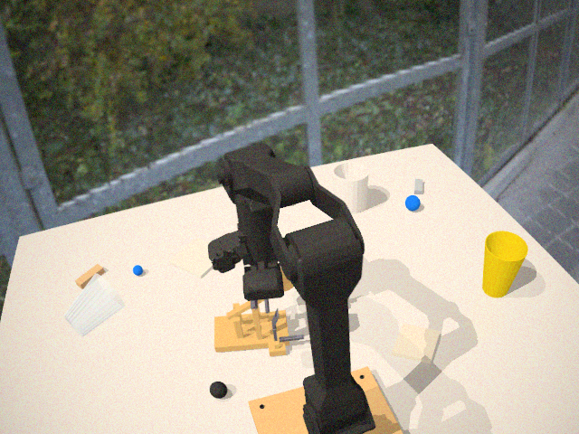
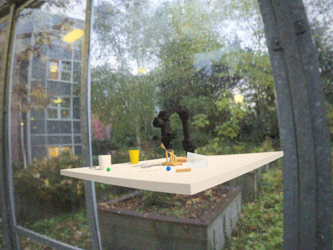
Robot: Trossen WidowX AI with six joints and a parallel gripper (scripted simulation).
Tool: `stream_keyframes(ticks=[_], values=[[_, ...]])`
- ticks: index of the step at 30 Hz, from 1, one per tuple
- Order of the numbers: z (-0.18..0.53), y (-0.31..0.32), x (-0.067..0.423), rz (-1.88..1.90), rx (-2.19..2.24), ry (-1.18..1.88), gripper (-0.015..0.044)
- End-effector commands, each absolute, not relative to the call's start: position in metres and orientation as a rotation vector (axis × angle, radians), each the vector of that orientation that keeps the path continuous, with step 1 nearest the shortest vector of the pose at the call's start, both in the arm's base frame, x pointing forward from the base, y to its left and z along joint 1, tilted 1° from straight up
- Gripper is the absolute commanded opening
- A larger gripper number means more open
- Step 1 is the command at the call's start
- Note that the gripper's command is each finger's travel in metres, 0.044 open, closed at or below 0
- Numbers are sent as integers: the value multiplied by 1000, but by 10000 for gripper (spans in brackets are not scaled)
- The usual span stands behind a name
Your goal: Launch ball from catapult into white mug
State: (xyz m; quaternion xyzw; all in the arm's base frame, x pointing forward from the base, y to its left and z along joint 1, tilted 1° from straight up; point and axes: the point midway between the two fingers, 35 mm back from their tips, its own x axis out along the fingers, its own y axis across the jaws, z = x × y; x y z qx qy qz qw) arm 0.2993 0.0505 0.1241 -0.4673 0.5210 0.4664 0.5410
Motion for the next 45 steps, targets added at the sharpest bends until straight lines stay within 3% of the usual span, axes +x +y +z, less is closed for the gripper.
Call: stream_keyframes(ticks=[1, 45], values=[[116, 45, 298, 1109, -1115, 1245, 0], [55, 27, 298, 1109, -1116, 1246, 0]])
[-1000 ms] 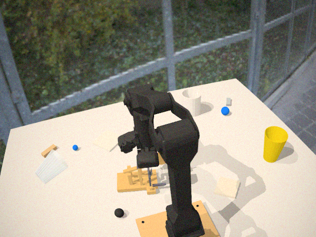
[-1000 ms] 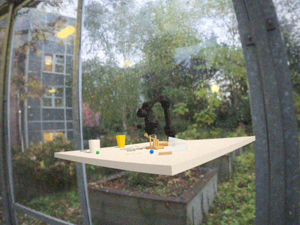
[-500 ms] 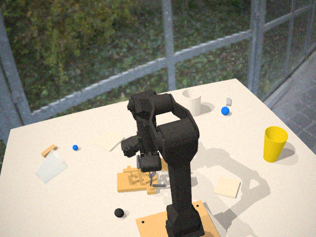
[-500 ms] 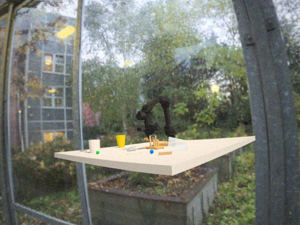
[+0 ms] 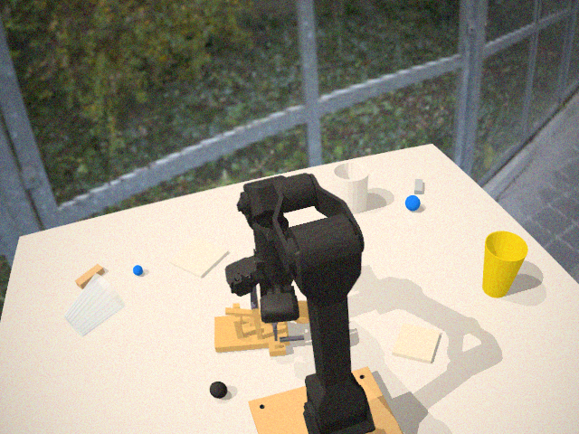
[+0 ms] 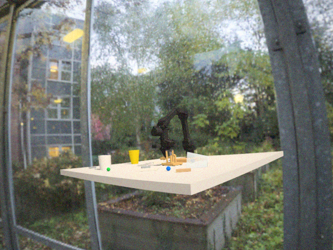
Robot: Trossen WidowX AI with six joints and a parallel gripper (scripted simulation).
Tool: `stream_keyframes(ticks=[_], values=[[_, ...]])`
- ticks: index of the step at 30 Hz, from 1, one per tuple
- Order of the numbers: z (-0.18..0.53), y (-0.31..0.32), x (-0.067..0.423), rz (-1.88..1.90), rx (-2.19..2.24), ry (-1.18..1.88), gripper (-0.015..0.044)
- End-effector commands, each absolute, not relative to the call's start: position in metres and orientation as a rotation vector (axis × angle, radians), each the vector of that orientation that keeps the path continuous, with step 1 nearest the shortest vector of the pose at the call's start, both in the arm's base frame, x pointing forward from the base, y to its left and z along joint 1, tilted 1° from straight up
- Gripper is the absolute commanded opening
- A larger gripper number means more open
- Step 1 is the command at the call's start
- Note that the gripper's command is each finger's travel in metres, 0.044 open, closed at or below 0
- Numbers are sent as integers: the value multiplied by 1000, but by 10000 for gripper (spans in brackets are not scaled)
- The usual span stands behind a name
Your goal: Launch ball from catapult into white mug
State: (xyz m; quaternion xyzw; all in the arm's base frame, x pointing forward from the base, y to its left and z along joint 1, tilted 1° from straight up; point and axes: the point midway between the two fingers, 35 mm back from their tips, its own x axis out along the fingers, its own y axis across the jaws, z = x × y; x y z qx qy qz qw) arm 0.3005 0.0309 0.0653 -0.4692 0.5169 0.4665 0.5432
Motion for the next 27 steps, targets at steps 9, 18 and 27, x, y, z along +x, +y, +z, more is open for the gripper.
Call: stream_keyframes(ticks=[9, 18, 27], values=[[64, 31, 301, 1107, -1114, 1227, 0], [86, 8, 291, 1122, -1105, 1255, 210], [142, 7, 297, 1116, -1108, 1250, 440]])
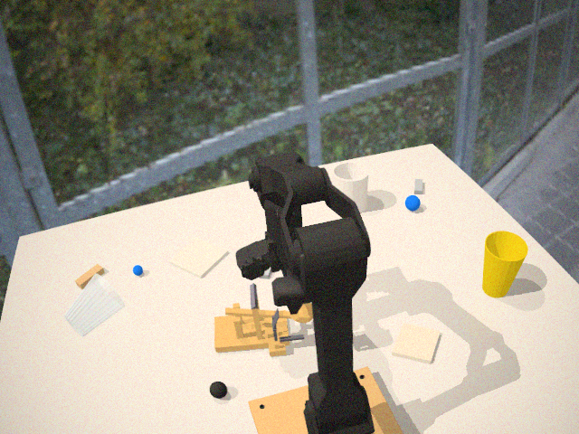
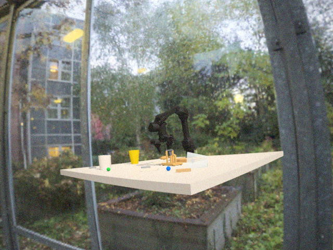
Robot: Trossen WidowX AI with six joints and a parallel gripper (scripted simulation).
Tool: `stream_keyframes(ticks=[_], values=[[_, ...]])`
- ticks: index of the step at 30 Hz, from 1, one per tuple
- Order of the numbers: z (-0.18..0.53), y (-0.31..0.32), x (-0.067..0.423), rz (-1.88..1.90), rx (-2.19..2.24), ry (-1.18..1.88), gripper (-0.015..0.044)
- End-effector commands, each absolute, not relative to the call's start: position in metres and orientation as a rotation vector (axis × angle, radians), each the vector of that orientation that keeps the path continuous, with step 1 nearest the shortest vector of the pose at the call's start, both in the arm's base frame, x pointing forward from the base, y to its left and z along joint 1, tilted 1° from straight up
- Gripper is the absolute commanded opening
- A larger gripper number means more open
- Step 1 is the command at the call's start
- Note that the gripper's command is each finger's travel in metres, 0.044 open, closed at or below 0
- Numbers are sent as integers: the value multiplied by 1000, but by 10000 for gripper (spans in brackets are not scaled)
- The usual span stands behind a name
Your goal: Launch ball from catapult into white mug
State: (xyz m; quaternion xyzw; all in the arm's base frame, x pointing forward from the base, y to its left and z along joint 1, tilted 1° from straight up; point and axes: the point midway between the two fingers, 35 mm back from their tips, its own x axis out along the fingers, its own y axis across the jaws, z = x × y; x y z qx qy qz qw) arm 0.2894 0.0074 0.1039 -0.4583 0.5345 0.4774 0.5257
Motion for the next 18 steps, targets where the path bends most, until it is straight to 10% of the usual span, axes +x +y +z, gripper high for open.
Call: stream_keyframes(ticks=[1, 18], values=[[155, 7, 296, 1115, -1109, 1249, 440], [146, 117, 303, 1113, -1111, 1240, 440]])
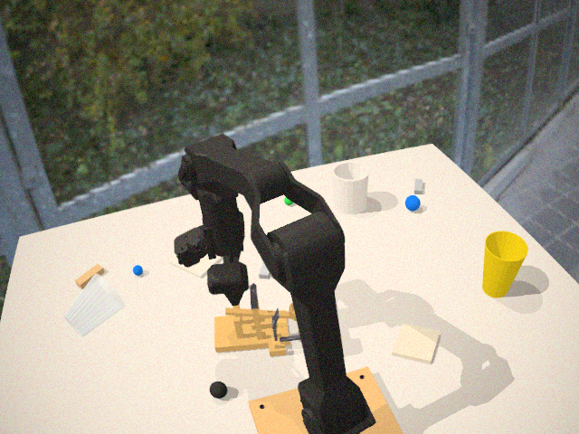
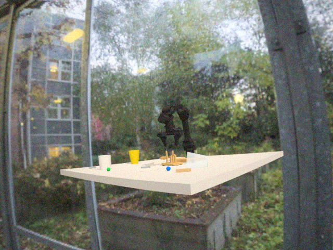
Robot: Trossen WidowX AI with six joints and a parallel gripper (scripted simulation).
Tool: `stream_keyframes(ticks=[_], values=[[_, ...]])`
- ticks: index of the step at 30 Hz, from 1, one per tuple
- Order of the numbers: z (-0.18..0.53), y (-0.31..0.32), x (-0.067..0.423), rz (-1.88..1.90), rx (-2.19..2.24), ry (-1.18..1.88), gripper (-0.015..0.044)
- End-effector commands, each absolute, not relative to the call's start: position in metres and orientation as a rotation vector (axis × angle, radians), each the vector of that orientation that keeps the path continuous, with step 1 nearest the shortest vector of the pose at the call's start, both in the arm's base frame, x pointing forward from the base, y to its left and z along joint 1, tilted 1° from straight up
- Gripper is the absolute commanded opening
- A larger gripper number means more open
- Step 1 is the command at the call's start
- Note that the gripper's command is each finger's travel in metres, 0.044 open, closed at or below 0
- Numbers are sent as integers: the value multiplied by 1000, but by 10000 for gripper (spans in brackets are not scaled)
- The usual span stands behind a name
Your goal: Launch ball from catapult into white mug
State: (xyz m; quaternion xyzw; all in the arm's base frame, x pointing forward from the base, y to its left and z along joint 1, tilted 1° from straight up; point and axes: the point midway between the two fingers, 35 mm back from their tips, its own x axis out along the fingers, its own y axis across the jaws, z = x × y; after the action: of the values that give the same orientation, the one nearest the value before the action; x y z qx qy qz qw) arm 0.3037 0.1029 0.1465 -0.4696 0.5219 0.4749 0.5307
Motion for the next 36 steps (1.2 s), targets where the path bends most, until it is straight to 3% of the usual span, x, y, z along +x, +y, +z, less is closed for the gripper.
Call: stream_keyframes(ticks=[1, 8, 36], values=[[146, 117, 303, 1113, -1111, 1240, 440], [101, 118, 304, 1113, -1111, 1240, 440], [62, 119, 306, 1113, -1111, 1240, 440]])
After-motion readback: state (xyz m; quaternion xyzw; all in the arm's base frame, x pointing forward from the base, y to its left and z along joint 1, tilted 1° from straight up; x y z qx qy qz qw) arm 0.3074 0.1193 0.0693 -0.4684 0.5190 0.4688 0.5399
